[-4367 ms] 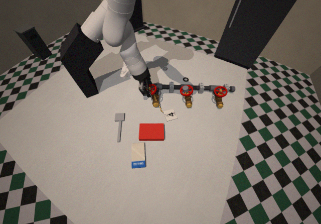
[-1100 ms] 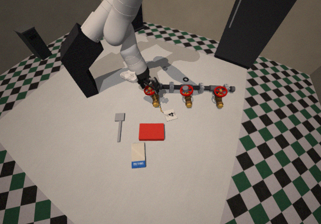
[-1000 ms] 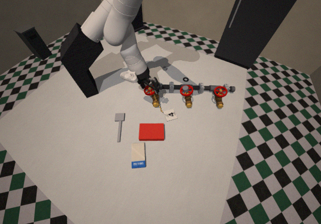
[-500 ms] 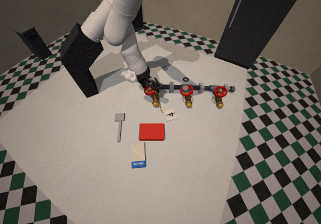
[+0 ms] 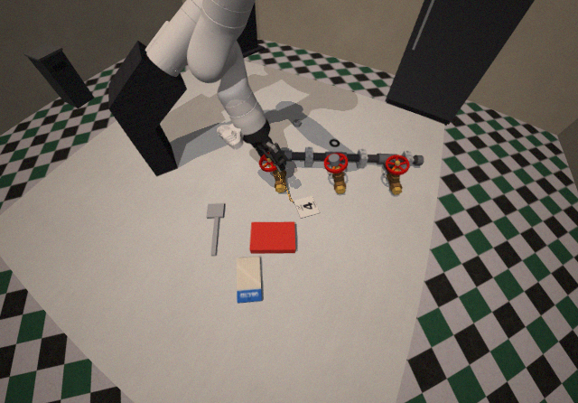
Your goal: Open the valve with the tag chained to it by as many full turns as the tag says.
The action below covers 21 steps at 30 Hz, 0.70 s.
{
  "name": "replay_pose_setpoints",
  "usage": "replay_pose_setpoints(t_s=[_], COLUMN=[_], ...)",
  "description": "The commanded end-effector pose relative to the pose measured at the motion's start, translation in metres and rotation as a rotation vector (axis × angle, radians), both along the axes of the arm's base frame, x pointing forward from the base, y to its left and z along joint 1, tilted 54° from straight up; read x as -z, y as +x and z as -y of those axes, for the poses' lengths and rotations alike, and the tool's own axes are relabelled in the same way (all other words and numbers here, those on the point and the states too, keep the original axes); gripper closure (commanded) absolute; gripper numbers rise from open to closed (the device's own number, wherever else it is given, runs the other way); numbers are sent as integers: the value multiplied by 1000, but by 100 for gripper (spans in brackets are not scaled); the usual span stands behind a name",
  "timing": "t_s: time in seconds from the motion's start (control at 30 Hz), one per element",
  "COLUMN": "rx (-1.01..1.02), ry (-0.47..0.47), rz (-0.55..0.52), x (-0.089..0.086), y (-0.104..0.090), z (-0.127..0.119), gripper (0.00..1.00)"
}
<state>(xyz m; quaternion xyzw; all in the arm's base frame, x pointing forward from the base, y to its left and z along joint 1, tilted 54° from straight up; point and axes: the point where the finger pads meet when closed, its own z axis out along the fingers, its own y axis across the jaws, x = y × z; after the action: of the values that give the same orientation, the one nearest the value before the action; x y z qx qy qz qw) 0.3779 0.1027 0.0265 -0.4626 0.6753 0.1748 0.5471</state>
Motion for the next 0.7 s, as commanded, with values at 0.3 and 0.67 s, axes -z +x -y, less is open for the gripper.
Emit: replay_pose_setpoints(t_s=[0.3, 0.67], rx=[105, 205], ry=[182, 348], rz=[-239, -453], x=[1, 1], y=[-1, -1], z=[0, 0], gripper=[0, 0])
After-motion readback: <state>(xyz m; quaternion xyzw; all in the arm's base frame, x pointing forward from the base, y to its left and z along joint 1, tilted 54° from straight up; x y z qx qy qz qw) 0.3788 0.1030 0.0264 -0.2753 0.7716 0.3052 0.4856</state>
